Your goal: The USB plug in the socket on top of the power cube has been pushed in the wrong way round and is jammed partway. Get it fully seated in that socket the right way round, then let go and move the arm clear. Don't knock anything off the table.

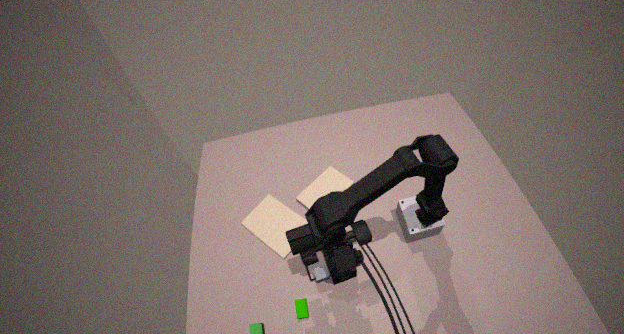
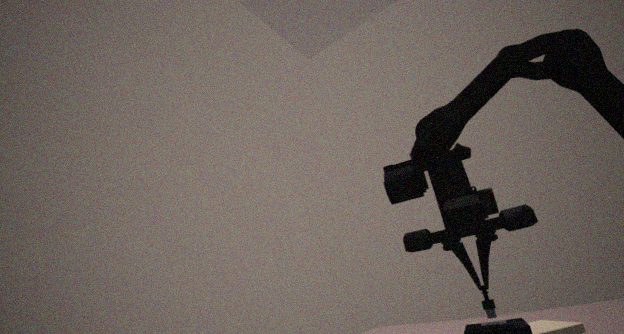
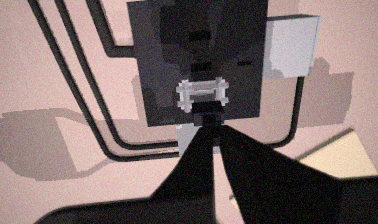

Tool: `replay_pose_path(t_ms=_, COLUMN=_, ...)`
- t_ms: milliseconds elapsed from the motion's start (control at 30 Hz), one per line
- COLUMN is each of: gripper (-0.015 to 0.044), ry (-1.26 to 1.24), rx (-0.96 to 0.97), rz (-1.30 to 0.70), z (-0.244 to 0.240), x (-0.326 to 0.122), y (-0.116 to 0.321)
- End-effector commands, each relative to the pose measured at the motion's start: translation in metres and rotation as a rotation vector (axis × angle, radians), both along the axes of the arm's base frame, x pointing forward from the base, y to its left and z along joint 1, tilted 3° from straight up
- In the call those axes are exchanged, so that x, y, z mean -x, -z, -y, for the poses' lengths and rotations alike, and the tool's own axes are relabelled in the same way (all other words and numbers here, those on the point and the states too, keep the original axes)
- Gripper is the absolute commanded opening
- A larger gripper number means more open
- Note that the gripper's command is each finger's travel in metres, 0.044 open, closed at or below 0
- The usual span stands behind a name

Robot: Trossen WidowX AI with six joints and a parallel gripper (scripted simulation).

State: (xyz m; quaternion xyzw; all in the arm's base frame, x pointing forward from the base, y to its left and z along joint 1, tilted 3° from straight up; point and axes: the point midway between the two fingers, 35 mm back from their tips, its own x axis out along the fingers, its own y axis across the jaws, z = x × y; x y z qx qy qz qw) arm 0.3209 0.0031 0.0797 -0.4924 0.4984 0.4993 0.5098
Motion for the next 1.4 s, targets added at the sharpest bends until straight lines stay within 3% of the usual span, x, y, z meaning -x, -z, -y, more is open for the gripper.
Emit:
replay_pose_path(t_ms=0, gripper=0.0, ry=0.006, rx=0.003, rz=0.0, z=0.0003, x=-0.0001, y=0.0007)
replay_pose_path(t_ms=1367, gripper=0.0, ry=0.006, rx=0.003, rz=0.0, z=0.0001, x=-0.0001, y=0.0056)
